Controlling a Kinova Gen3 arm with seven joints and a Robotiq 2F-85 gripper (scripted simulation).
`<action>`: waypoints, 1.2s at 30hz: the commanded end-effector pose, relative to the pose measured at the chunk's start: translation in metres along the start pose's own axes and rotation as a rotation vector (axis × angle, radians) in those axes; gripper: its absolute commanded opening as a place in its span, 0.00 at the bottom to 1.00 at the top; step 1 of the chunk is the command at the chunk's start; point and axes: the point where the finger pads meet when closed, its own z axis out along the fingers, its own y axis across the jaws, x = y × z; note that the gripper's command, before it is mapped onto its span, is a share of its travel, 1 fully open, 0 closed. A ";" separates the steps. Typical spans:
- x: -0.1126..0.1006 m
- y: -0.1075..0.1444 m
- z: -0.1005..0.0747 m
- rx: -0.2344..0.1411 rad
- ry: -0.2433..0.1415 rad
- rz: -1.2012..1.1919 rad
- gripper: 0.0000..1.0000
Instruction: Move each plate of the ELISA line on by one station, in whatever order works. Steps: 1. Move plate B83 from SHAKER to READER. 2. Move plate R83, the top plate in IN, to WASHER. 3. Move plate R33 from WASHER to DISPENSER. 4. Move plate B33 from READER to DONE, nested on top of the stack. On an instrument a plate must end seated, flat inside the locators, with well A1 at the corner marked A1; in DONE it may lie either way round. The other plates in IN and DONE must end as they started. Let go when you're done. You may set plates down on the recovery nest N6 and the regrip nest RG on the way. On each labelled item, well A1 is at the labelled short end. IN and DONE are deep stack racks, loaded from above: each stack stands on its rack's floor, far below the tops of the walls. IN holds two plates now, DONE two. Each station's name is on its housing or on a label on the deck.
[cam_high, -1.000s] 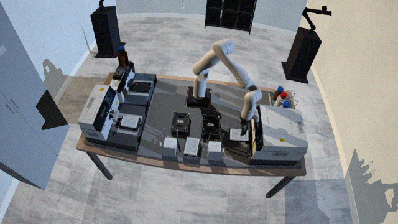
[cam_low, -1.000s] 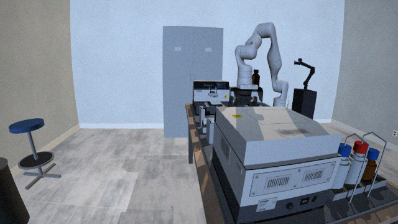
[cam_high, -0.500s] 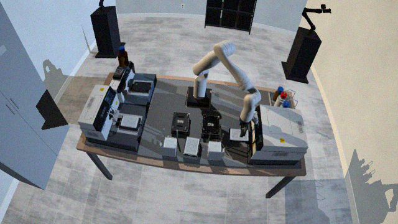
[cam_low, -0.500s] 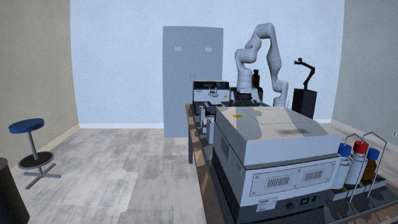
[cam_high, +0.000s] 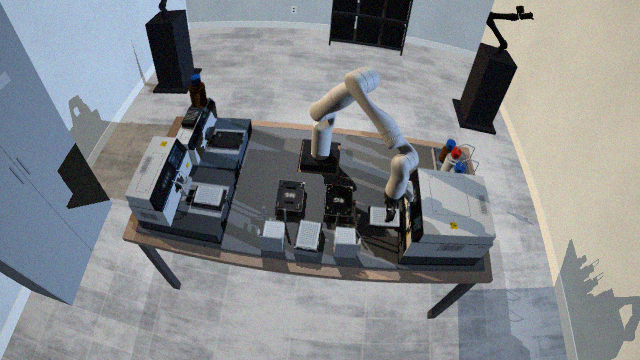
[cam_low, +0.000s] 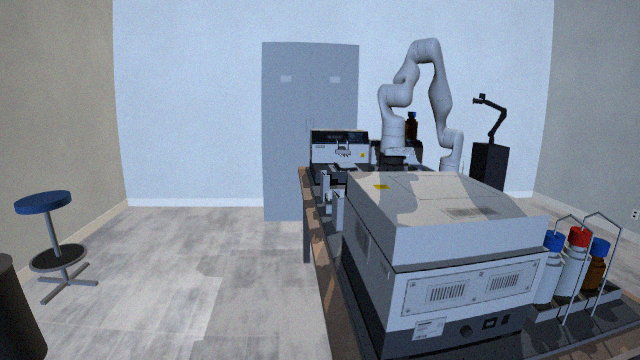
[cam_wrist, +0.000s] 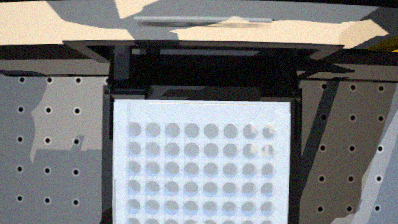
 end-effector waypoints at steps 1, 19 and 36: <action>0.000 0.000 0.000 -0.002 0.001 0.000 1.00; 0.000 0.000 0.002 -0.002 0.001 0.000 1.00; 0.000 0.000 0.018 -0.002 0.001 0.000 1.00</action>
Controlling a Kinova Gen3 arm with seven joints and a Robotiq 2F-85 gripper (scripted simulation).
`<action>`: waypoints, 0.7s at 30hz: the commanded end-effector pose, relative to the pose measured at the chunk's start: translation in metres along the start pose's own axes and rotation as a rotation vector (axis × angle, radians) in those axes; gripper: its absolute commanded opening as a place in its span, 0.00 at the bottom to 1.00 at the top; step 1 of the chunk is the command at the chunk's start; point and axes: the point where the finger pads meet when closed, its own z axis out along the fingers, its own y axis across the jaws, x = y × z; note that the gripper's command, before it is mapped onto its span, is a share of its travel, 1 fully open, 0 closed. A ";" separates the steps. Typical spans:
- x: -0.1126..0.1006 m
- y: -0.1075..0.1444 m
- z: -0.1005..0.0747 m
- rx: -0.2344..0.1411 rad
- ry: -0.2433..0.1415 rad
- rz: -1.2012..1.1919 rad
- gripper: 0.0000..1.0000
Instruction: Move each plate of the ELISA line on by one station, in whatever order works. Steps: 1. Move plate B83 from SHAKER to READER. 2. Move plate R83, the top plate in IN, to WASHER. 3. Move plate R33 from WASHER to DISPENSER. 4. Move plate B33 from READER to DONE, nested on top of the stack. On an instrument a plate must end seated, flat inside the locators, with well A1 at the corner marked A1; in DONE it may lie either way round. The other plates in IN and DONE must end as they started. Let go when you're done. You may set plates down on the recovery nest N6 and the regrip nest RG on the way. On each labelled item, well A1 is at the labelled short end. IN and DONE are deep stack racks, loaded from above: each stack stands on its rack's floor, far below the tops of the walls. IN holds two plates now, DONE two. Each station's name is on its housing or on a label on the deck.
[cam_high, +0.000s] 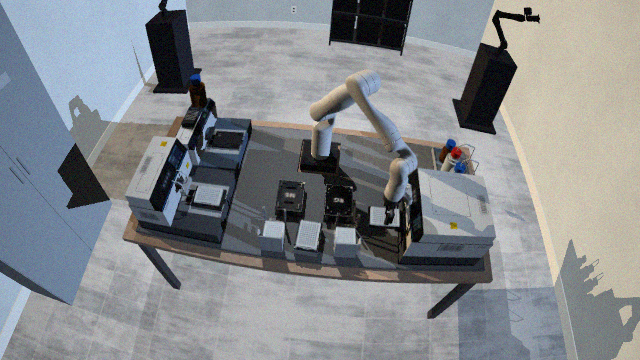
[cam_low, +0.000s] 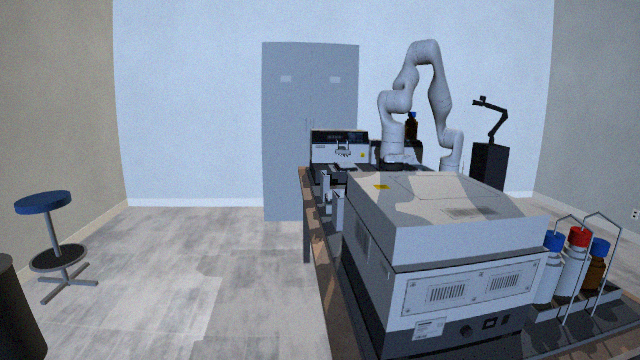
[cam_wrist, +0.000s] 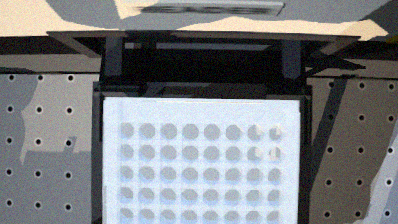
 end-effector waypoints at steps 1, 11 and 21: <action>0.000 0.000 -0.001 -0.002 0.001 0.000 1.00; 0.000 0.000 -0.001 -0.002 0.001 0.000 1.00; 0.000 0.000 0.002 -0.002 0.001 0.000 1.00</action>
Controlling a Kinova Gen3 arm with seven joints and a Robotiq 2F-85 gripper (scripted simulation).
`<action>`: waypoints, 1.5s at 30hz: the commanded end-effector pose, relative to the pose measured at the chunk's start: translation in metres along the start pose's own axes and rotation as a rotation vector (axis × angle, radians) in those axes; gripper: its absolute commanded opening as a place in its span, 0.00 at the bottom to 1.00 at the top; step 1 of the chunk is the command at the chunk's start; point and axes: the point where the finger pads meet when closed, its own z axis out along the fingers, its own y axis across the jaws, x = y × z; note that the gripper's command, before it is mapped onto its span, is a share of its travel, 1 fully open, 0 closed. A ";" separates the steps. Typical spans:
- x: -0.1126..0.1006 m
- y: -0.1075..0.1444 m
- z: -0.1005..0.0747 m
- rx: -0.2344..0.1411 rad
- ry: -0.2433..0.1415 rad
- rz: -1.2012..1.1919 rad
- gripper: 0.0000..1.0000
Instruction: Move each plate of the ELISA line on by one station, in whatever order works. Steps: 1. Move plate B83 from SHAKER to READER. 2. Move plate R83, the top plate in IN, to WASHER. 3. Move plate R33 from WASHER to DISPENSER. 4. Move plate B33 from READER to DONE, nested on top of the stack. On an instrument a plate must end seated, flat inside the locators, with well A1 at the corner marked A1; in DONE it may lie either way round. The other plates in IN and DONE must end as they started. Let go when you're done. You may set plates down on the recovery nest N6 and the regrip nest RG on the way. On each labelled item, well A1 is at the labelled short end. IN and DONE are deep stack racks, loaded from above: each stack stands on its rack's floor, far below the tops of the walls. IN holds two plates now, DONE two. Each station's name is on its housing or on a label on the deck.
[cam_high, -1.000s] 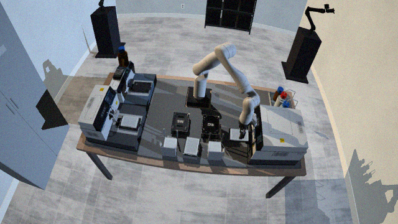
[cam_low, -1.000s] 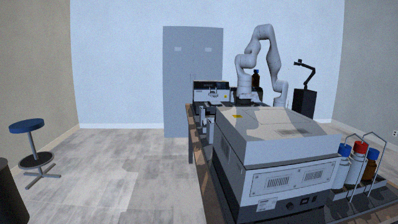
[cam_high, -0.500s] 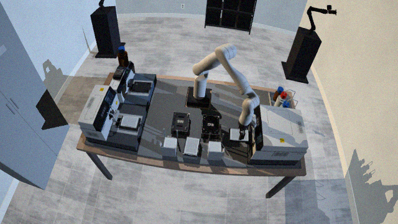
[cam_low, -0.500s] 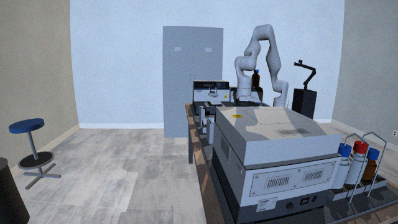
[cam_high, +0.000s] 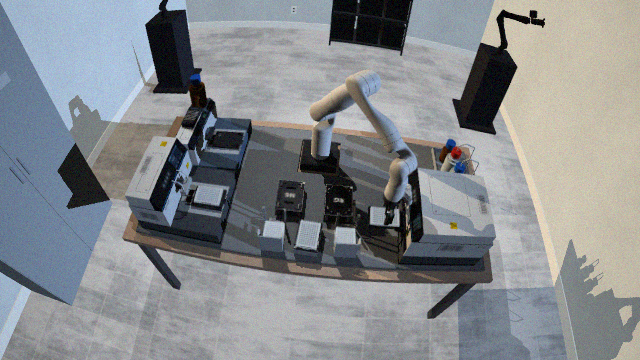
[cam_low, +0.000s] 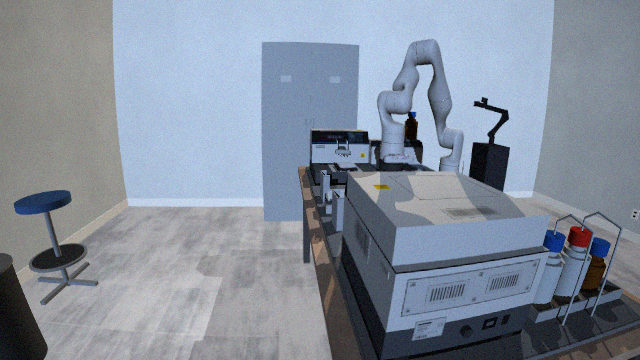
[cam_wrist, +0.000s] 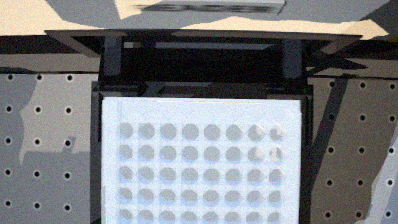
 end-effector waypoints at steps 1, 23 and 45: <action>0.000 0.000 0.000 -0.002 0.001 0.000 1.00; 0.000 0.000 0.007 -0.002 0.001 0.000 1.00; 0.000 0.000 0.009 -0.002 0.001 0.000 1.00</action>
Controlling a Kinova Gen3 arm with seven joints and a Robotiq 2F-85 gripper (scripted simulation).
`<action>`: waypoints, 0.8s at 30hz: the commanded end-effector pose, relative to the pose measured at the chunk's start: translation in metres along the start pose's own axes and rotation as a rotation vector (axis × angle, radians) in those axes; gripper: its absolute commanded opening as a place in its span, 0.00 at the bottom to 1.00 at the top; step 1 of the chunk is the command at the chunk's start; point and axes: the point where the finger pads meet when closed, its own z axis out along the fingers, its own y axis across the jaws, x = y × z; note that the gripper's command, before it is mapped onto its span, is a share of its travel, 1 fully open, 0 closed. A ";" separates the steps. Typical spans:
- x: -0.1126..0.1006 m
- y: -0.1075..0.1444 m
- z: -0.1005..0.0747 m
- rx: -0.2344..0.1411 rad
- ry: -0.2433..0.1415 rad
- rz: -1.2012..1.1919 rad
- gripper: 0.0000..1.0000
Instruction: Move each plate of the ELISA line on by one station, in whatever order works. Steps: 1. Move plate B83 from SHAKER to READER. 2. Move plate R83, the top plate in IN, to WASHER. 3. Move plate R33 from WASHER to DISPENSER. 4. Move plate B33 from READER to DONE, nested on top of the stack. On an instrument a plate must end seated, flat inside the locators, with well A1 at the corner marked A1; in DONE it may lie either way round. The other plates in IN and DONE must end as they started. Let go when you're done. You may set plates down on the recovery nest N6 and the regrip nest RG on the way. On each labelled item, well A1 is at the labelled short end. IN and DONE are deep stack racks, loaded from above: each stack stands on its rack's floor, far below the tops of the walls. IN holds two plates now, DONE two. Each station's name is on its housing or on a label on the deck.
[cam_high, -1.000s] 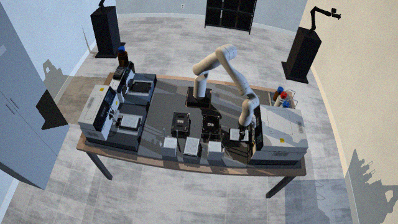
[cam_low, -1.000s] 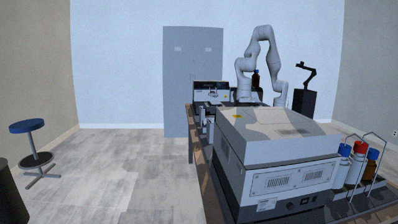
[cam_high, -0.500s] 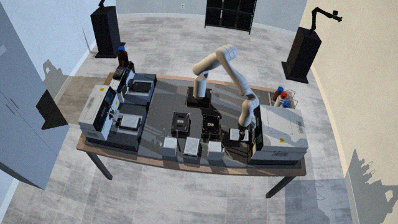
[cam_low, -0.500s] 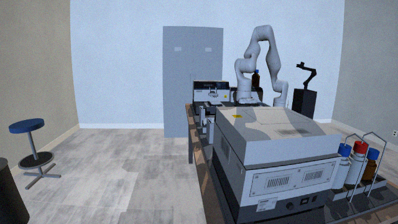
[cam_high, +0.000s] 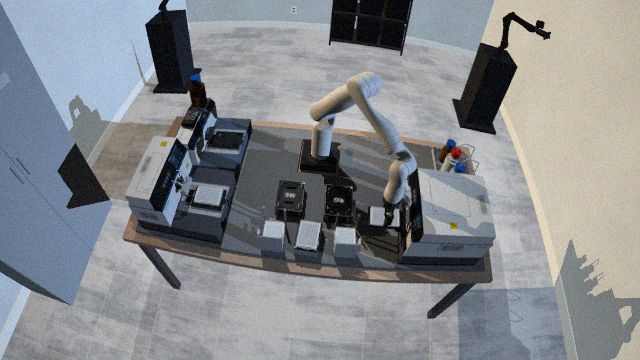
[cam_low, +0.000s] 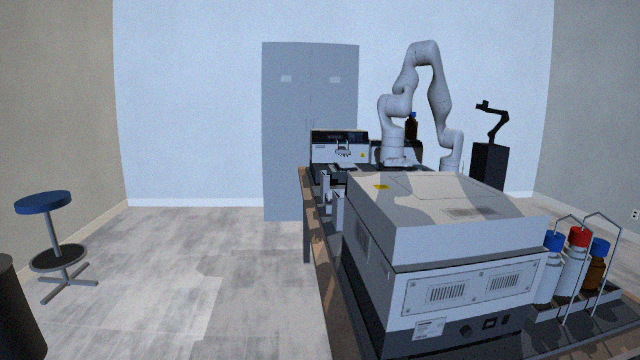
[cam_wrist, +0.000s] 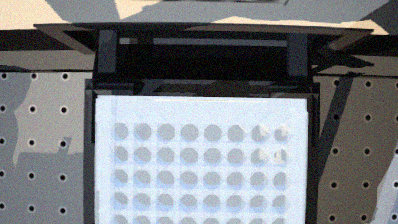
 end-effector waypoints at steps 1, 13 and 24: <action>0.000 0.000 -0.001 -0.002 0.001 0.000 1.00; 0.000 0.000 -0.001 -0.002 0.001 0.000 0.94; 0.000 0.000 -0.001 -0.002 0.001 0.000 0.94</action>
